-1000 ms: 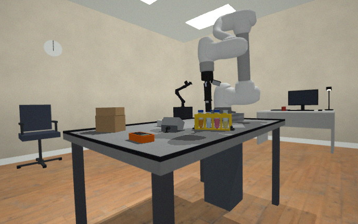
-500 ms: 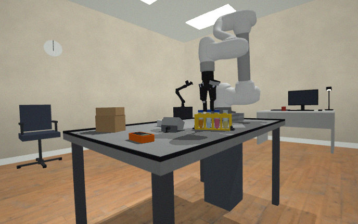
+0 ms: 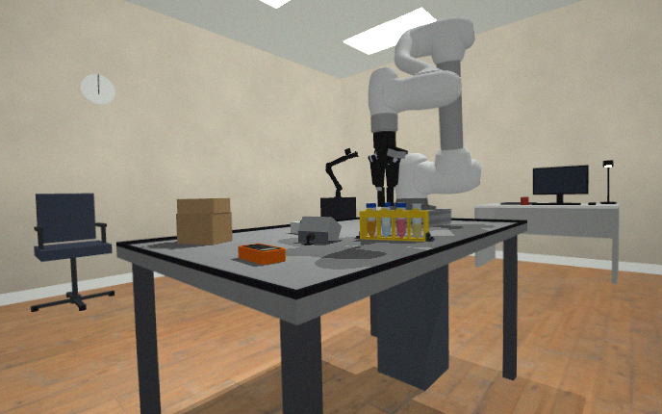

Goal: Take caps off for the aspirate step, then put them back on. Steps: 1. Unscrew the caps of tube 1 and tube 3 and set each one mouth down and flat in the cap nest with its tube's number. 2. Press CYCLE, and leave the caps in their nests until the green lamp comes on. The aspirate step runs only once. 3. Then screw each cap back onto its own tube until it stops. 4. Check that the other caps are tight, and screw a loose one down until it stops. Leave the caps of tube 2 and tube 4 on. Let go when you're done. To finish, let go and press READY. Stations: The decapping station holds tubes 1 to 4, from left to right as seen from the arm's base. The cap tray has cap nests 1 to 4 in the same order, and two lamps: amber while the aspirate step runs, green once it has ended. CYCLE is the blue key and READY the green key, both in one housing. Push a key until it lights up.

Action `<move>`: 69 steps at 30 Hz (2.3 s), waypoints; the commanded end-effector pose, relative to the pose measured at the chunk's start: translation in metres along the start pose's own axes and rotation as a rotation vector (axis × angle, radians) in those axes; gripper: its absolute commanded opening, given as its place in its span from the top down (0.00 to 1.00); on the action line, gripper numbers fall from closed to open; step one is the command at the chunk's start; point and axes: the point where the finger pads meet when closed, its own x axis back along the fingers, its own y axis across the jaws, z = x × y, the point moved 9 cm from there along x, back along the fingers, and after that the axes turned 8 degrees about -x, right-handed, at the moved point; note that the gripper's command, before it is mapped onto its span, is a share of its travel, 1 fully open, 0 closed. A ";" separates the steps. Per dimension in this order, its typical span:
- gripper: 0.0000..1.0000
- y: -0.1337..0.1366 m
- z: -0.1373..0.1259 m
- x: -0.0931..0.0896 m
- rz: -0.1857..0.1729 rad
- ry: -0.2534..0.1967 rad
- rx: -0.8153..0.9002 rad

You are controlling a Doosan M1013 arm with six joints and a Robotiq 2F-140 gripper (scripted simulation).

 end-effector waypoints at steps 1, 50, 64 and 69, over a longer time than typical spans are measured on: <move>0.70 0.000 0.000 0.001 -0.001 0.001 0.000; 0.59 0.000 0.000 0.001 -0.001 0.001 0.639; 0.59 0.000 0.000 0.001 -0.001 0.001 0.000; 0.59 0.000 0.000 0.001 -0.001 0.001 0.000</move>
